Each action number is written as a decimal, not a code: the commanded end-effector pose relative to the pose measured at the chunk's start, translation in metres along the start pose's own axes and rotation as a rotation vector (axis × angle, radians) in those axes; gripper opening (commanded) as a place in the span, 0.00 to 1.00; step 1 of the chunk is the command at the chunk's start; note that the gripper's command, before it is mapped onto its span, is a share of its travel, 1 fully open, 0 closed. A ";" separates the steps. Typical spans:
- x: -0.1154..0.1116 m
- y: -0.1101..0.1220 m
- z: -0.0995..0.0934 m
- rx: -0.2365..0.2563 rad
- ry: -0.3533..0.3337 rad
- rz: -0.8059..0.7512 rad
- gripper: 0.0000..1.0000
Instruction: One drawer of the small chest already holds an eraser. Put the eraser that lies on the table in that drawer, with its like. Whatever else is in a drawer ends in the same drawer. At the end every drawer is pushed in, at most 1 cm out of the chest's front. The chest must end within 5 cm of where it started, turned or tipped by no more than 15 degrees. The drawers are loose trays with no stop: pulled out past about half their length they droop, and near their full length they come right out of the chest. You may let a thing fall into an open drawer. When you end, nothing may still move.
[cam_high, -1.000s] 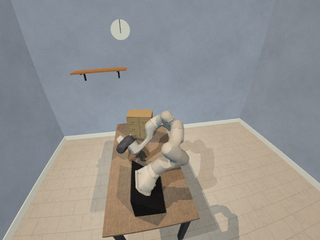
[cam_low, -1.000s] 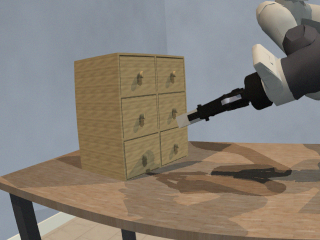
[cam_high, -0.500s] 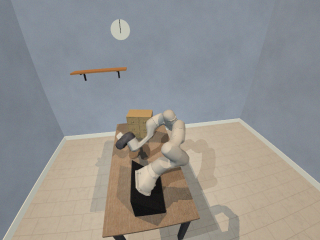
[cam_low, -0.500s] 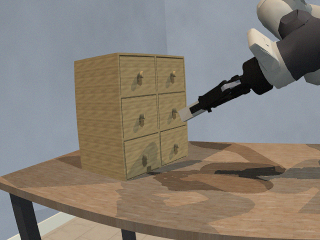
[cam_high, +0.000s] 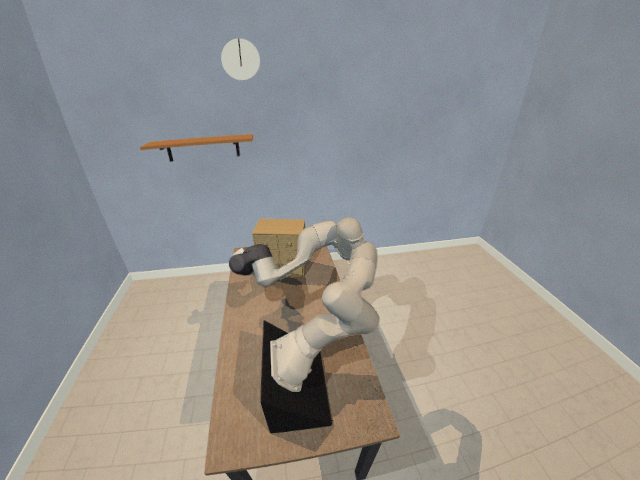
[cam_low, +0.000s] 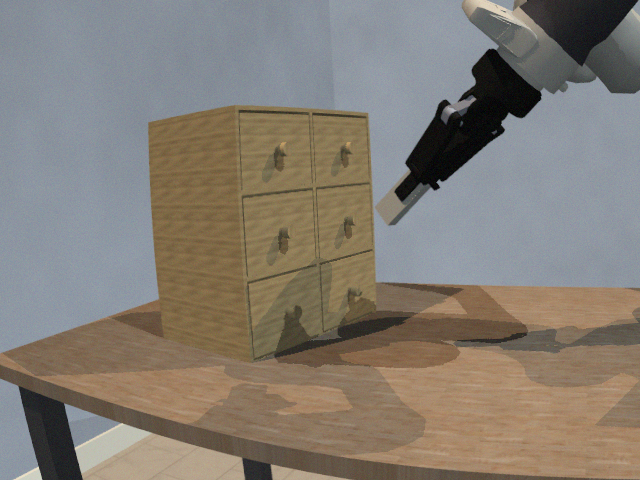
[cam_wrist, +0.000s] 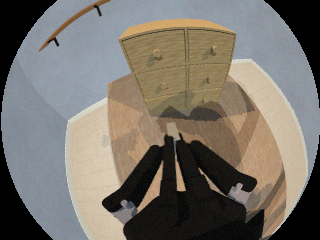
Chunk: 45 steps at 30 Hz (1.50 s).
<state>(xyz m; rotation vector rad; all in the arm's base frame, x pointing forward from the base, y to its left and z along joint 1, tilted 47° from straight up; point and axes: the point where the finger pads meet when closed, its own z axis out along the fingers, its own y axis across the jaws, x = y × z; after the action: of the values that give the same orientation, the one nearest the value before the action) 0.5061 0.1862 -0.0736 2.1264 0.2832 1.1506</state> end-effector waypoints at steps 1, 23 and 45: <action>-0.010 0.001 -0.008 -0.008 -0.121 -0.084 0.00; -0.007 0.000 -0.075 -0.033 -0.699 -0.080 0.00; -0.006 0.000 -0.092 -0.038 -0.838 -0.078 0.00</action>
<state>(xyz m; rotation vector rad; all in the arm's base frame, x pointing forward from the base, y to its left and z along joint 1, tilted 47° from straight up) 0.4325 0.2260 -0.0442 2.3349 -0.0761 0.1761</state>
